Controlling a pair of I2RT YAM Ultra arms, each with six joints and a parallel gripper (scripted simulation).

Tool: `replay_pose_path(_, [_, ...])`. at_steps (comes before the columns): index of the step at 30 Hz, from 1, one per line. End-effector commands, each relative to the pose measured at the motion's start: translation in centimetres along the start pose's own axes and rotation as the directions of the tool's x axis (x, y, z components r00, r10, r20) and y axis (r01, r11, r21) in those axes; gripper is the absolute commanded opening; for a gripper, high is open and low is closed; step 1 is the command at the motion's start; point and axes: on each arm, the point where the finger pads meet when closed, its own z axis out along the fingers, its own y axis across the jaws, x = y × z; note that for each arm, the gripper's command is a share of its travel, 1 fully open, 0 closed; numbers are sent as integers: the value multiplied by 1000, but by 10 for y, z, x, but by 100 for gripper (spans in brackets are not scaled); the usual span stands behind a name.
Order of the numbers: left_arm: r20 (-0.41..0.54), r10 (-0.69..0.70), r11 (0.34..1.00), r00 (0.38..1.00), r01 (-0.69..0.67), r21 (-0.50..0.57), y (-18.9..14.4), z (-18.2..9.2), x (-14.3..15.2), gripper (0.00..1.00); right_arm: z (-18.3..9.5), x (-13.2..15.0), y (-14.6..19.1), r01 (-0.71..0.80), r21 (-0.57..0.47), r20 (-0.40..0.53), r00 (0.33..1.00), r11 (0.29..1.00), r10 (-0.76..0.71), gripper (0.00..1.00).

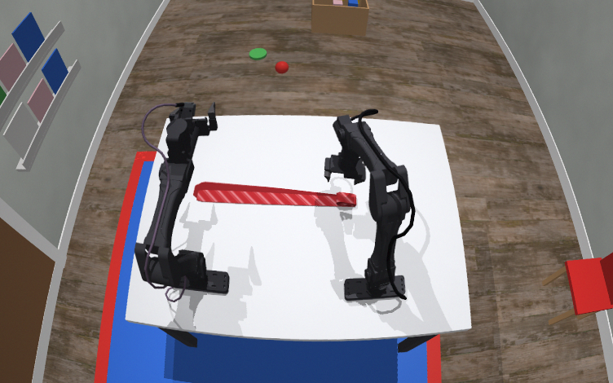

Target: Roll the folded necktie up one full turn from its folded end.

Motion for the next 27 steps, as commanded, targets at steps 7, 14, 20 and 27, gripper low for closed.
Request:
replay_pose_path(7, [41, -13, 1000, 999, 13, 0, 2, -3, -19, 100, -9, -3, 2, 10, -21, 44, 999, 1000, -9, 90])
replay_pose_path(14, [41, -13, 1000, 999, 13, 0, 2, -3, -19, 100, -9, -3, 2, 10, -19, 44, 999, 1000, -9, 89])
replay_pose_path(20, [41, -13, 1000, 999, 13, 0, 2, -3, -19, 100, -8, -3, 0, 9, -10, 44, 999, 1000, -9, 89])
replay_pose_path(27, [41, -13, 1000, 999, 13, 0, 2, -3, -19, 100, -6, -3, -3, 9, 1, 44, 999, 1000, -9, 89])
